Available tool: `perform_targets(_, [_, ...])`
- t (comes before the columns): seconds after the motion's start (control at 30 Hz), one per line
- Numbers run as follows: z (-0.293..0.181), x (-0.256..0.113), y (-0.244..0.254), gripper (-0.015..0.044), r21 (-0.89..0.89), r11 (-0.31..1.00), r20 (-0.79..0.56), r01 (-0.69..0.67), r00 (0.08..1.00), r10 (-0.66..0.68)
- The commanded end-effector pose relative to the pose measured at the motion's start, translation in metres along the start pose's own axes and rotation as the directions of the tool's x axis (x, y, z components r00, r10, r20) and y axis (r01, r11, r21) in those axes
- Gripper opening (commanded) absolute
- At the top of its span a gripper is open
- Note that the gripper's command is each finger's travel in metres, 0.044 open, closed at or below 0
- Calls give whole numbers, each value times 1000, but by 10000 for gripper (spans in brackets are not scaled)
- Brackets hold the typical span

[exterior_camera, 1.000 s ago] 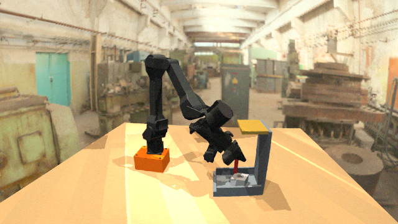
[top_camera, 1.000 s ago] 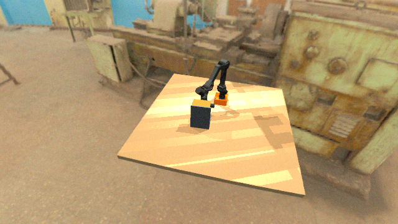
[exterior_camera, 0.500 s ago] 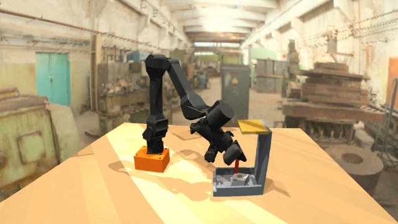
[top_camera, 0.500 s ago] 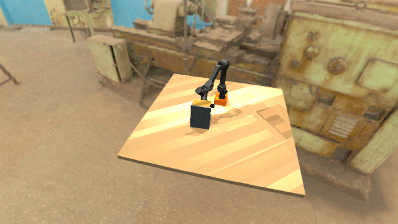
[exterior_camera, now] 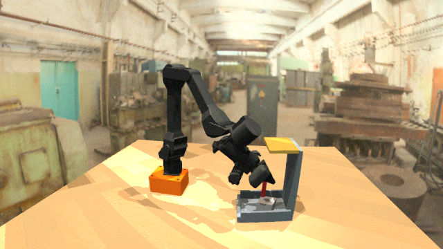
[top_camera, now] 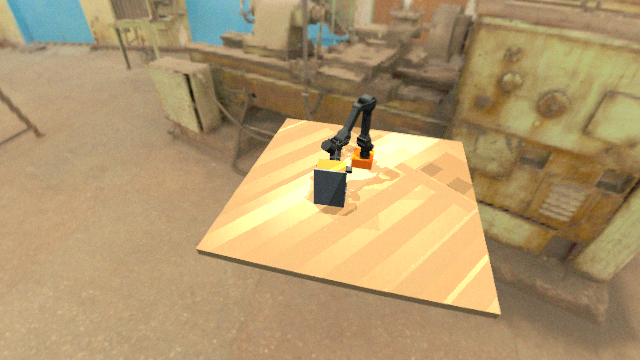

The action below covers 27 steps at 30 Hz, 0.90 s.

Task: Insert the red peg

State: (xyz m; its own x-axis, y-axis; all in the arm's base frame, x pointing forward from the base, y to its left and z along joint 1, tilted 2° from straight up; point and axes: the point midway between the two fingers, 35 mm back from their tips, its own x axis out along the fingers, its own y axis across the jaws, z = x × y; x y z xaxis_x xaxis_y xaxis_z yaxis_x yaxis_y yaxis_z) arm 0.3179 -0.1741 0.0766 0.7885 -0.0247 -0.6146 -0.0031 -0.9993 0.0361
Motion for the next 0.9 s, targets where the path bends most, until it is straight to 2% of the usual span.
perform_targets(0.0, [-4,0,3,0,0,1000,-8,-8,1000,8])
perform_targets(0.87, [-6,2,5,0,-1,1000,-8,-8,1000,8])
